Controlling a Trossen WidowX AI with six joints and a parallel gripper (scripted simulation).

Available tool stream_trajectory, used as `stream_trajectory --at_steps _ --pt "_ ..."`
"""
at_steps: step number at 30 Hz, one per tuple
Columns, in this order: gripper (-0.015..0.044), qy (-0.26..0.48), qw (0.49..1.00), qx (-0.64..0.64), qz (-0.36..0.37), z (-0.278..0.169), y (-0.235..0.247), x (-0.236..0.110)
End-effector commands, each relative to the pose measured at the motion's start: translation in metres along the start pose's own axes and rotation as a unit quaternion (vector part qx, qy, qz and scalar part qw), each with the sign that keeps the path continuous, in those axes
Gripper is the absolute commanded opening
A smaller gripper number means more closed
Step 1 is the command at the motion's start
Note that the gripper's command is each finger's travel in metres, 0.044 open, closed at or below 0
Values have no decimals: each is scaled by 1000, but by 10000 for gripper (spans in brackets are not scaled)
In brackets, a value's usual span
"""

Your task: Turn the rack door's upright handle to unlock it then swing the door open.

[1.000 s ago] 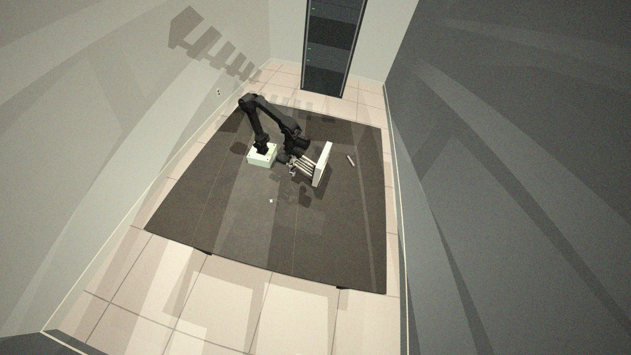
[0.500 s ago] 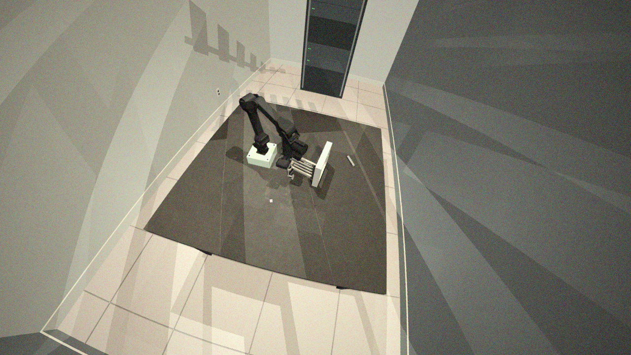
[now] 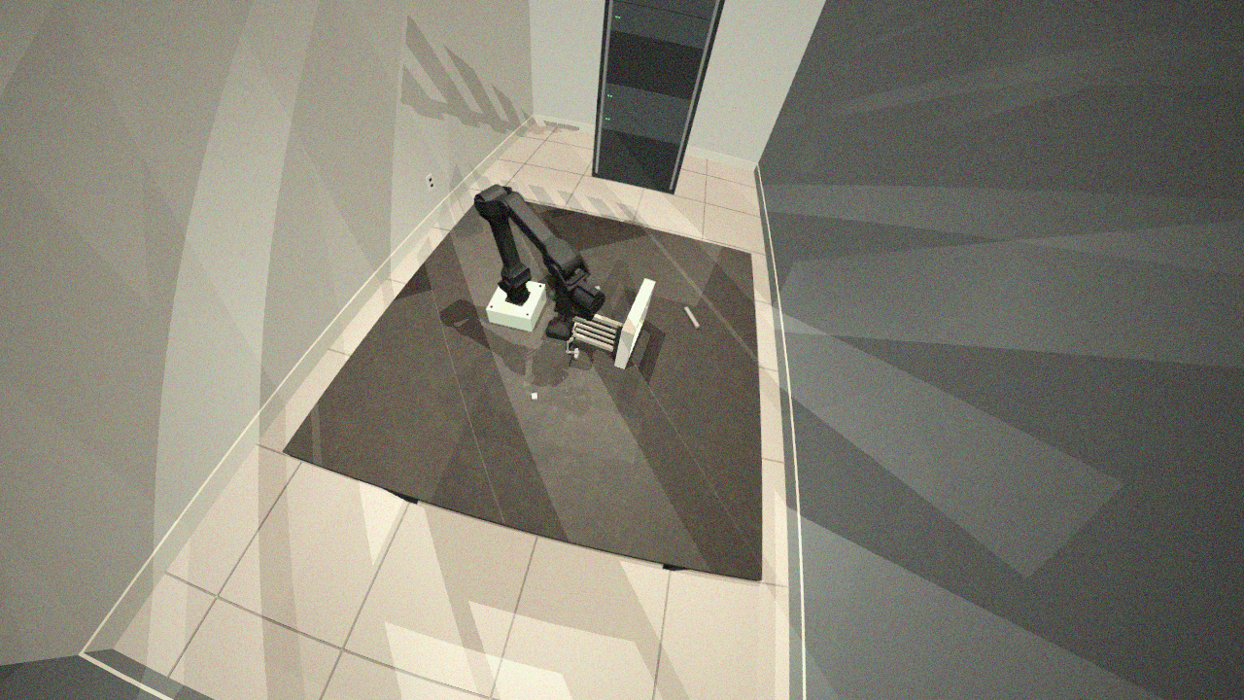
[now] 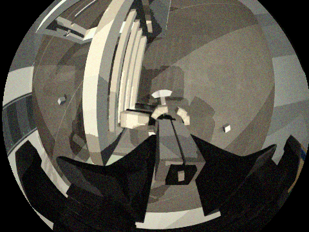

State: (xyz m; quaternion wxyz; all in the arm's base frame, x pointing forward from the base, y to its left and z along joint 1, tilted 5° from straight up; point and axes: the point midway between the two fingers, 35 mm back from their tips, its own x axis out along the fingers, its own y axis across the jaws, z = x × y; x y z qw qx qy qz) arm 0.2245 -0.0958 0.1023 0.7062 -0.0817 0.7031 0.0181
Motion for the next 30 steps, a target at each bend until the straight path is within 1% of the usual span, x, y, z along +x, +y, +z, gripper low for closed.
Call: stream_trajectory --at_steps 1,7,17,18,30 --pt "27 3 1000 -9 0 0 0 1" --pt "27 3 1000 -9 0 0 0 1" --pt "289 3 1000 -9 0 0 0 1" --pt "299 3 1000 -9 0 0 0 1" --pt "299 3 1000 -9 0 2 -1 -13"
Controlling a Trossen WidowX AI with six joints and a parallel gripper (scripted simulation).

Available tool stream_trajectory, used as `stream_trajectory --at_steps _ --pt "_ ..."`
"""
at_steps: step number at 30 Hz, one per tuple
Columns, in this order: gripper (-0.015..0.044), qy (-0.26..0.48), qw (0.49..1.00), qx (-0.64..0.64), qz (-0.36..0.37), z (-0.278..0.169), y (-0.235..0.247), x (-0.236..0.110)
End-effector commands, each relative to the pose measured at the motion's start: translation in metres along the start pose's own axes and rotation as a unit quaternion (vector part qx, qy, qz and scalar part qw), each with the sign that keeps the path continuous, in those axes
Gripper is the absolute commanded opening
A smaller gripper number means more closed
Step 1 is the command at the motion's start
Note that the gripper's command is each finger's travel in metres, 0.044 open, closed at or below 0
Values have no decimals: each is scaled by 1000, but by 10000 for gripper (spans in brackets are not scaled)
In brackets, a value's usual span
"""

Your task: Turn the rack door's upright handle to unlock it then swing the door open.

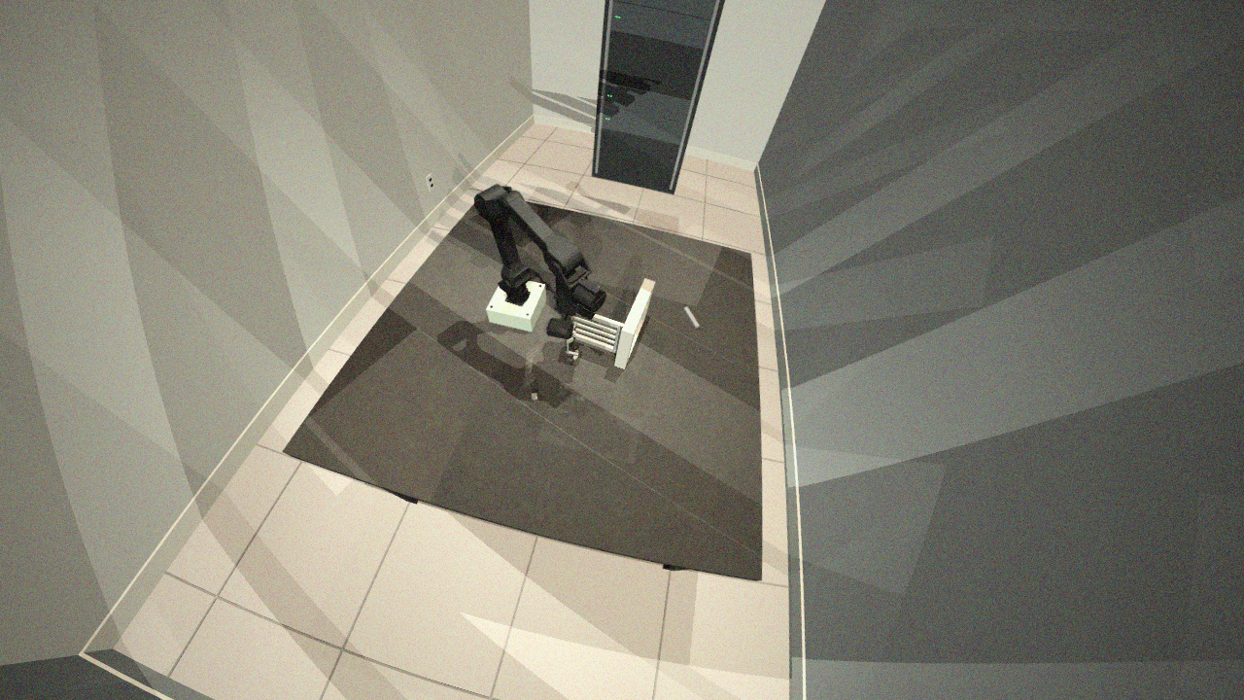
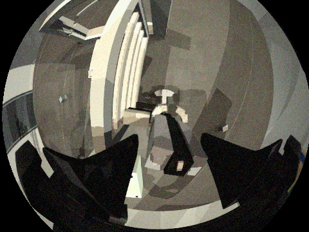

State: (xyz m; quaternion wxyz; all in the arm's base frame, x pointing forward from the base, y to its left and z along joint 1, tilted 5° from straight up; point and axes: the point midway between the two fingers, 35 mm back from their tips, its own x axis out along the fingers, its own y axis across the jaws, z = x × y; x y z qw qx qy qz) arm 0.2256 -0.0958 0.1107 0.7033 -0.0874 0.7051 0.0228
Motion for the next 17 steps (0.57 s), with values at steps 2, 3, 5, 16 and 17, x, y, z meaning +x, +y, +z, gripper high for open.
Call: stream_trajectory --at_steps 2,3,5,16,17 --pt "299 0 1000 -2 1 1 0 -7" --pt "299 0 1000 -2 1 1 0 -8" --pt "299 0 1000 -2 1 1 0 -11" --pt "299 0 1000 -2 1 1 -1 -25" --pt "299 0 1000 -2 1 1 -1 -27"
